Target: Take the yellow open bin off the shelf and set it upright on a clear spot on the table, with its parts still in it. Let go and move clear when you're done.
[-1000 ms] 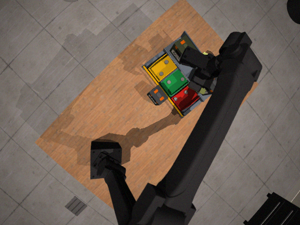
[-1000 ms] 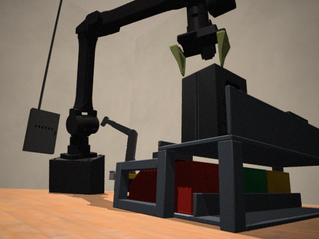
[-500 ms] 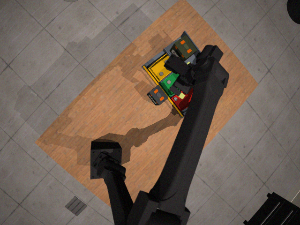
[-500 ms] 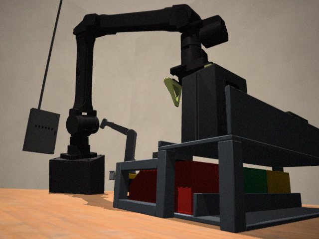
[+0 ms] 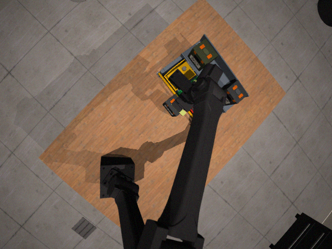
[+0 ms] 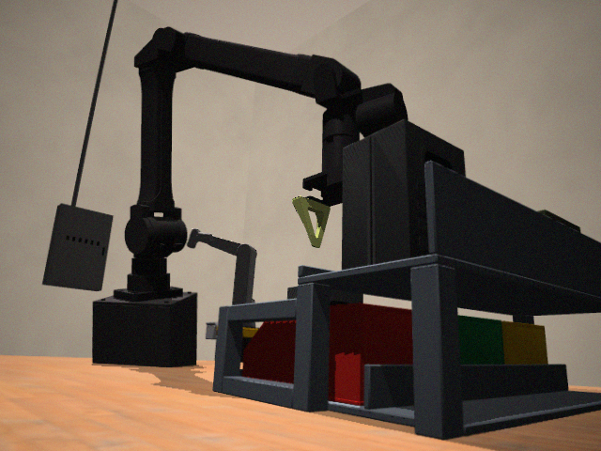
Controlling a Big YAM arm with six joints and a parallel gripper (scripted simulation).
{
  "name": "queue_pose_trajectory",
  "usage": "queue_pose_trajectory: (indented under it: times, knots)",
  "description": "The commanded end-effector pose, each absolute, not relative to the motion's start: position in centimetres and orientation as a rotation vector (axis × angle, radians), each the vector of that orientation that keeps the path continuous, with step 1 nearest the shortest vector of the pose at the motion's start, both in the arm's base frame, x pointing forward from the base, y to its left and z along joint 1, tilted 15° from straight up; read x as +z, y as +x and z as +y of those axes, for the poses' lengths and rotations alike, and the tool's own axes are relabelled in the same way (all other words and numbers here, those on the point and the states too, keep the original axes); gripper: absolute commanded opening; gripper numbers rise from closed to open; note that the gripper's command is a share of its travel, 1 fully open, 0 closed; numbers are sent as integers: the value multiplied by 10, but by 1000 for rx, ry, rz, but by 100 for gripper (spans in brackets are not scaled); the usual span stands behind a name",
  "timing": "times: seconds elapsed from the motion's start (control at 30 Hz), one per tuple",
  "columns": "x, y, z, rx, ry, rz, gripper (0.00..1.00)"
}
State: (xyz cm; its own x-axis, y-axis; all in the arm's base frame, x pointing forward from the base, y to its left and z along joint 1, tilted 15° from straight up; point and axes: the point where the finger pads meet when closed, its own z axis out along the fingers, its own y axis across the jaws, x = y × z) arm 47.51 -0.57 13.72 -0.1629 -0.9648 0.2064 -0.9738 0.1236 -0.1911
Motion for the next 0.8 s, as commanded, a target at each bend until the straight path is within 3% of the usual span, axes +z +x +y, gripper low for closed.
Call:
queue_pose_trajectory:
  times: [0.0, 0.77]
  knots:
    - [128, 470, 4, 455, 1959, -2413, 100]
    - [102, 451, 4, 437, 1880, -2479, 100]
